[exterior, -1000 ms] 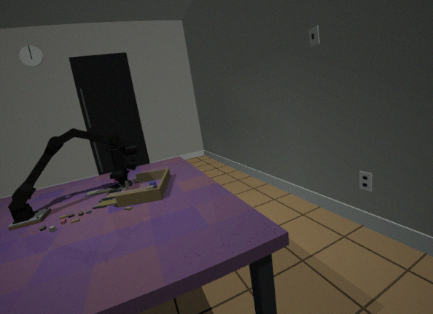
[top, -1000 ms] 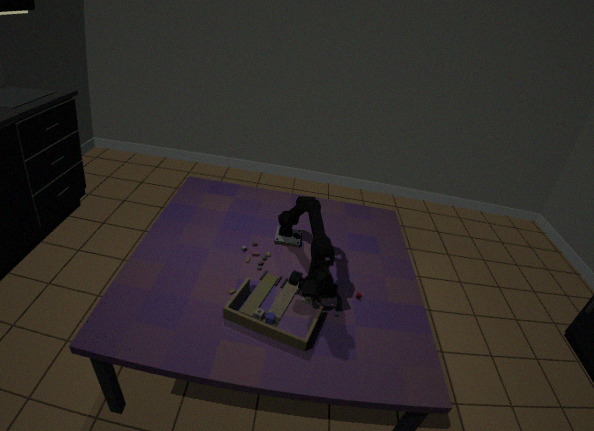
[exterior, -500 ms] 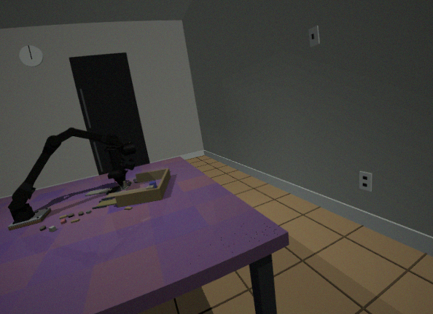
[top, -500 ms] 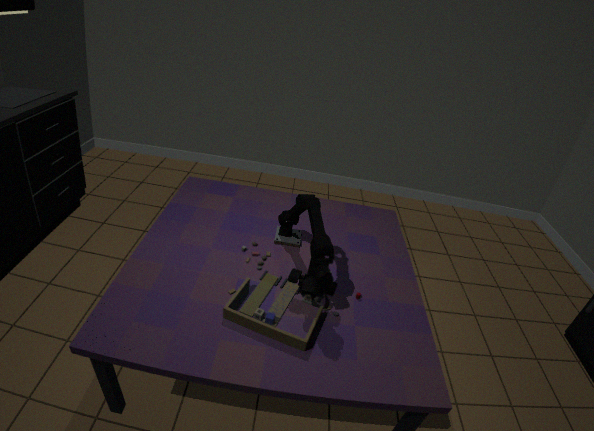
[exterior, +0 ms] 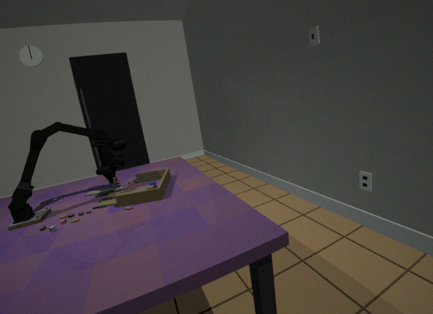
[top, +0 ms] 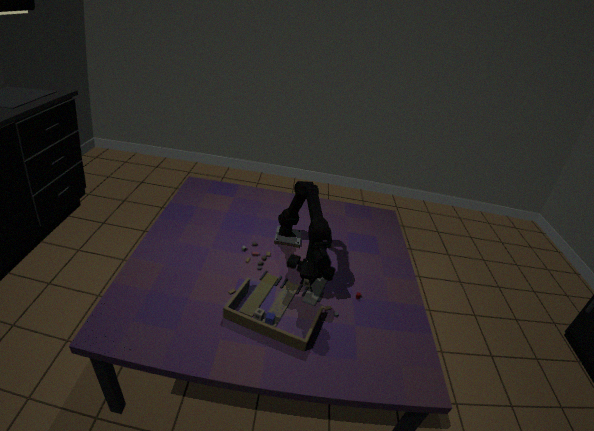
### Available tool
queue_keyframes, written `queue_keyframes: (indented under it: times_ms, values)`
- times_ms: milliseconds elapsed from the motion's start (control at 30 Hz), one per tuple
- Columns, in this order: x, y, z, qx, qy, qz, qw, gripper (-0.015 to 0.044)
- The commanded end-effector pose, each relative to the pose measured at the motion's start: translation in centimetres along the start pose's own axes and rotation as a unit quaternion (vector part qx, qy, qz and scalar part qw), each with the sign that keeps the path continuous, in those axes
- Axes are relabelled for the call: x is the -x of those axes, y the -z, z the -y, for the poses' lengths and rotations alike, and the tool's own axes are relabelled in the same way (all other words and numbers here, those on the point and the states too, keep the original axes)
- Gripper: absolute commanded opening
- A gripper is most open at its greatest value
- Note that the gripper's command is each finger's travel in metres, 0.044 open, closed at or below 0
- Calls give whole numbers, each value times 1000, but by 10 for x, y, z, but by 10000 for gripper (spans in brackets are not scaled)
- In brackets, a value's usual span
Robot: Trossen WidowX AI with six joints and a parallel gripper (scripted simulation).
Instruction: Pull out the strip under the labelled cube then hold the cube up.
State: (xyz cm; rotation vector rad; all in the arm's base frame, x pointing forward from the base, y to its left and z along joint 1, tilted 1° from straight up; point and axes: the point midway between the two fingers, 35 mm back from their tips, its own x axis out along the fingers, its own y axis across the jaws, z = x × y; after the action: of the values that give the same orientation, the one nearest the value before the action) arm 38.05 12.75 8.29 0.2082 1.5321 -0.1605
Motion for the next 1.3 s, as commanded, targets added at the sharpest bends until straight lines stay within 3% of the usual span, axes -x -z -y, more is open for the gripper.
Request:
queue_keyframes:
  times_ms: [0,1000,1267]
  values:
    - [2,6,3,3,-1,-2,1000,0]
    - [2,83,52,3,1,-5,1000,0]
    - [36,82,52,3,1,-5,1000,0]
